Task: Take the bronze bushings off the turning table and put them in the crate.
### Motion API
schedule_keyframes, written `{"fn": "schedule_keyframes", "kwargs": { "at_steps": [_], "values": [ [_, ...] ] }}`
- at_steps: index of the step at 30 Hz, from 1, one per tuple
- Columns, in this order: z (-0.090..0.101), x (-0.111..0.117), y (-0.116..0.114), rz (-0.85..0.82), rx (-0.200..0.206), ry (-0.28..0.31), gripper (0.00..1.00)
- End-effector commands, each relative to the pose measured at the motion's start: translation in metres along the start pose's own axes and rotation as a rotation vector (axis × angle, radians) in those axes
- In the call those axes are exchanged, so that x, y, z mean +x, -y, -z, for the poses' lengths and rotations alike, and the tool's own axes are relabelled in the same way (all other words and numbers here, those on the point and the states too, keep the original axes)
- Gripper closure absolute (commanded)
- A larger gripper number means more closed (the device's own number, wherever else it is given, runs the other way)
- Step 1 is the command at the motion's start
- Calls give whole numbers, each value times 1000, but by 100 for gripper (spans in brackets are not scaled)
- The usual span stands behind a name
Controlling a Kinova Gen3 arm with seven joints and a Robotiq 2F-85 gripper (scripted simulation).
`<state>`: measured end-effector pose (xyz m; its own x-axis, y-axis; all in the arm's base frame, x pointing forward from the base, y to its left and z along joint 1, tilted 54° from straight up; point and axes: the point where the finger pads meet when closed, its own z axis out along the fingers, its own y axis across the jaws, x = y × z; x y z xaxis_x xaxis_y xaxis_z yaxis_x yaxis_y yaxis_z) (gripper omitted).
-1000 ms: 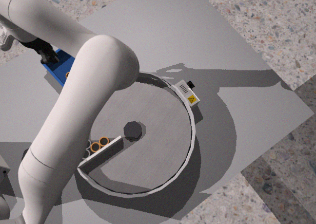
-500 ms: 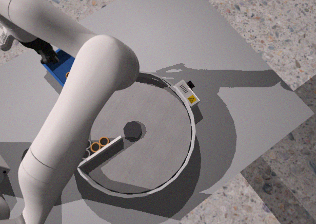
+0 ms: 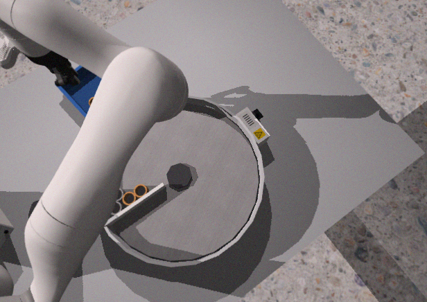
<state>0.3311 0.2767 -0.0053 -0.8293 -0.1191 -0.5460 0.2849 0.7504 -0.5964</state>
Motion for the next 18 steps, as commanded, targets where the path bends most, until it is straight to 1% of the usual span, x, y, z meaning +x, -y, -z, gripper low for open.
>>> {"fn": "schedule_keyframes", "kwargs": {
  "at_steps": [1,16,18],
  "values": [
    [1,0,0,0,-2,1,84],
    [1,0,0,0,-2,1,84],
    [0,-4,19,0,-2,1,86]
  ]
}}
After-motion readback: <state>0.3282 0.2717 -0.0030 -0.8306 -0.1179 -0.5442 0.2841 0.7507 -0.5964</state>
